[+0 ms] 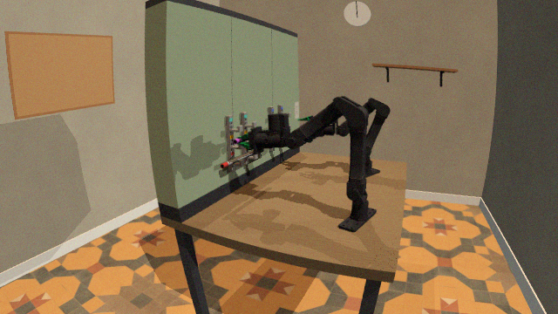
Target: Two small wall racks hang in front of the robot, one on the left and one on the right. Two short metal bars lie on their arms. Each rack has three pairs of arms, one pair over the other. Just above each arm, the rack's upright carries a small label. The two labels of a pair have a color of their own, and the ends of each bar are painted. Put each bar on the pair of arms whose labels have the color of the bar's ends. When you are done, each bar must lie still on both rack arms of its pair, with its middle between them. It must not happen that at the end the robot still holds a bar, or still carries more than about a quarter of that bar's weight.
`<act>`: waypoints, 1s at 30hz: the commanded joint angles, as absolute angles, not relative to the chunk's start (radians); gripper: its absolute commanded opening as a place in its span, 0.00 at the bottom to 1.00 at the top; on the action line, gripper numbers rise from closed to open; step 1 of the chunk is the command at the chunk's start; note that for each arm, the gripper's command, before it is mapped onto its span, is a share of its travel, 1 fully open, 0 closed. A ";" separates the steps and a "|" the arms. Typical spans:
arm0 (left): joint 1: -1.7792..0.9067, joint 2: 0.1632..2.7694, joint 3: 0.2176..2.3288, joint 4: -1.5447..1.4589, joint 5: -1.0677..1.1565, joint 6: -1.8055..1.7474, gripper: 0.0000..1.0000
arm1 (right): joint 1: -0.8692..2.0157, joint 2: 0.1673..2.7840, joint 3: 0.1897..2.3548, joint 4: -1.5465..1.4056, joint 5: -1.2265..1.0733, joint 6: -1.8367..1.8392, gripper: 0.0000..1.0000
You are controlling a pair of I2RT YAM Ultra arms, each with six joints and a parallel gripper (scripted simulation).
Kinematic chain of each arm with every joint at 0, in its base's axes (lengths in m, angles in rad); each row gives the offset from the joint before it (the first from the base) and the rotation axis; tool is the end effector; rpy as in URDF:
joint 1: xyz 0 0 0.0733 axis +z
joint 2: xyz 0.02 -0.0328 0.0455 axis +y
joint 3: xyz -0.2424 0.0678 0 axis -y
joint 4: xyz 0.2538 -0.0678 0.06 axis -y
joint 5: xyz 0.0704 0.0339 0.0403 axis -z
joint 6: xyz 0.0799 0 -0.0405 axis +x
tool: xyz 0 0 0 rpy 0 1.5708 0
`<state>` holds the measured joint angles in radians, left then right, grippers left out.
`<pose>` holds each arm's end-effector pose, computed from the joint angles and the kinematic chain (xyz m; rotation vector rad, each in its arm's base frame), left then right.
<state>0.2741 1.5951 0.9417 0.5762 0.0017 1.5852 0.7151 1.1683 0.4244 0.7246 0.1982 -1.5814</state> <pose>0.3980 0.1129 0.2427 1.1293 1.4662 1.3719 0.2370 0.1864 0.2110 -1.4345 0.8209 -0.8257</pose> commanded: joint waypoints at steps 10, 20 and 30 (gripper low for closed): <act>0.208 1.575 0.941 0.632 -0.075 1.569 0.00 | 0.705 1.140 0.420 0.720 0.191 -1.571 1.00; 0.161 1.584 0.940 0.642 -0.122 1.570 0.00 | 0.705 1.140 0.420 0.720 0.191 -1.571 1.00; 0.103 1.607 0.932 0.673 -0.180 1.570 0.00 | 0.705 1.140 0.420 0.720 0.191 -1.571 1.00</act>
